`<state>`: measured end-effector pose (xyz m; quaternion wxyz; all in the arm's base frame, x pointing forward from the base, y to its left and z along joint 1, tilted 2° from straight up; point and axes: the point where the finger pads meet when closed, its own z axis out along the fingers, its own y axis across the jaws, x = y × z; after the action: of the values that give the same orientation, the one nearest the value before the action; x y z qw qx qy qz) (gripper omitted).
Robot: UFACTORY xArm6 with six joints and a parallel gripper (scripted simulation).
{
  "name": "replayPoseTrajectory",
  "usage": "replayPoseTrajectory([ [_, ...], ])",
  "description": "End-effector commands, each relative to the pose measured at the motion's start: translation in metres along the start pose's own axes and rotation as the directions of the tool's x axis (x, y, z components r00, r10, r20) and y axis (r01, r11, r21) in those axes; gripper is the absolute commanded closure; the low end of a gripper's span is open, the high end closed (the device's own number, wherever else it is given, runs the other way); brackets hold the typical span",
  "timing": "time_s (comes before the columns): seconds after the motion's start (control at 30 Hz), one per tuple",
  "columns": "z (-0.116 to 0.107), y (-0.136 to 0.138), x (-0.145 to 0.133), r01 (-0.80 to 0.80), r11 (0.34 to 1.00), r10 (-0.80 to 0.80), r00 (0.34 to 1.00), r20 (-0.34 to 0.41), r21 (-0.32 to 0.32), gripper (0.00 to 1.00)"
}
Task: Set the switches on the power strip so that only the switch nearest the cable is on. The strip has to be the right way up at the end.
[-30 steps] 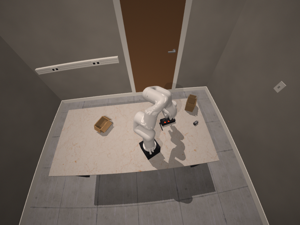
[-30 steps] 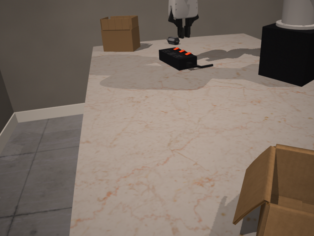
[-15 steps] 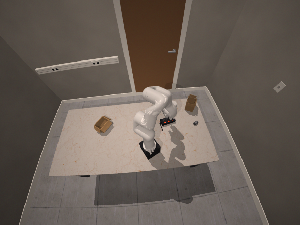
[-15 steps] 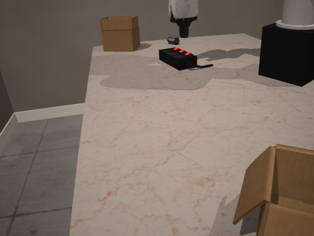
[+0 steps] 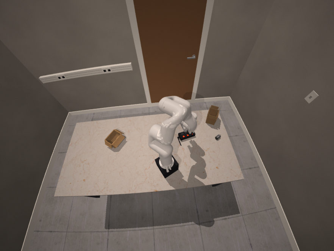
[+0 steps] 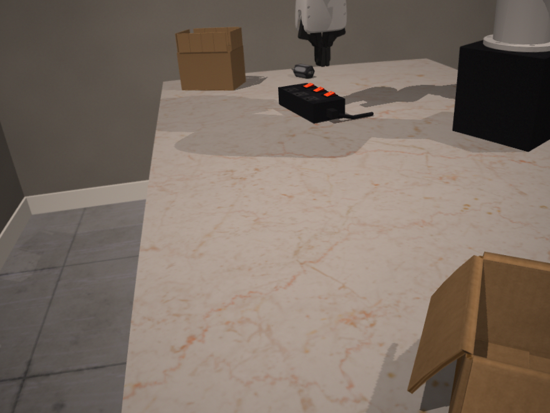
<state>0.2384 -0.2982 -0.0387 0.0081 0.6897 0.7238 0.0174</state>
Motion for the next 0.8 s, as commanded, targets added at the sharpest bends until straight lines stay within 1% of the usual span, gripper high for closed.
replayPoseTrajectory([
  [0.0, 0.000, 0.001, -0.001, 0.000, 1.000, 0.000, 1.000, 0.003, -0.002, 1.00],
  [0.3, 0.003, 0.001, -0.001, 0.000, 1.000, 0.000, 1.000, 0.002, -0.002, 1.00],
  [0.77, 0.016, 0.001, -0.001, 0.000, 1.000, 0.000, 1.000, 0.002, -0.003, 1.00],
])
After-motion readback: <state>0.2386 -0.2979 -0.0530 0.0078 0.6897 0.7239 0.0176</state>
